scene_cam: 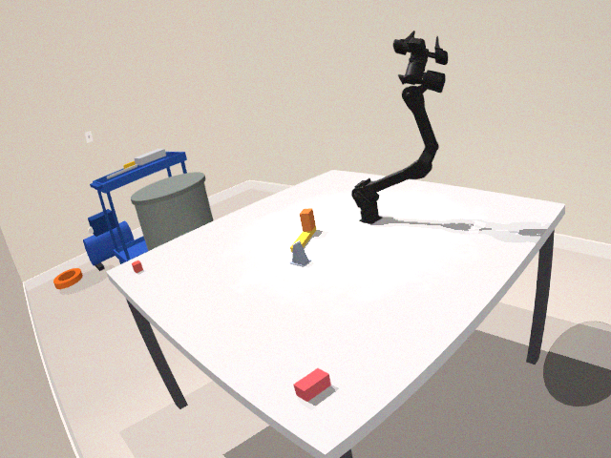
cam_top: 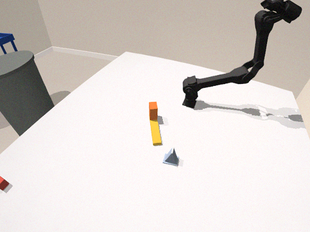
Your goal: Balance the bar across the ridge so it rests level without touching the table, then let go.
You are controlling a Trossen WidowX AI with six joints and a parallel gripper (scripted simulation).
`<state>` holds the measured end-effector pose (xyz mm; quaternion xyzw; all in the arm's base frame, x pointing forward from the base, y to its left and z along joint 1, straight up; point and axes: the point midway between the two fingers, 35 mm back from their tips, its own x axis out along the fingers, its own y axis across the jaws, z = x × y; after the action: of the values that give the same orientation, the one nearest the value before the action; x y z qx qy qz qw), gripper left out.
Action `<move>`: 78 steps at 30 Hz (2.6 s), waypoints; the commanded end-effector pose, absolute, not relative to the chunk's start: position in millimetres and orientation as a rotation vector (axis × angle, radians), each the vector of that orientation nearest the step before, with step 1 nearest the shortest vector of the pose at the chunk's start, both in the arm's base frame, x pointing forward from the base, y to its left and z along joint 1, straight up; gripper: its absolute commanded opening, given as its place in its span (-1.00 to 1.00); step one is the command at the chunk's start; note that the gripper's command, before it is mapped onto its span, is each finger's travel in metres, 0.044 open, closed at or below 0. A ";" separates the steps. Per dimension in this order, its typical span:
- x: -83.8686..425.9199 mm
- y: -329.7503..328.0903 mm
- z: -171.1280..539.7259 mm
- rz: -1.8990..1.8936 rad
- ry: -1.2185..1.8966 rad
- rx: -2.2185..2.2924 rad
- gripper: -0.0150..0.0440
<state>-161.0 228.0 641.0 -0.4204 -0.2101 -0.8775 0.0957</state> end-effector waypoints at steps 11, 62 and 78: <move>-128.3 117.8 671.9 -2.304 -0.399 -1.296 0.58; 245.0 -205.2 350.0 -0.370 0.922 -0.790 0.58; 256.6 -135.8 223.9 0.147 1.303 -0.539 0.58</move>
<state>258.9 -146.6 237.7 -0.2658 0.5777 0.0387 0.7708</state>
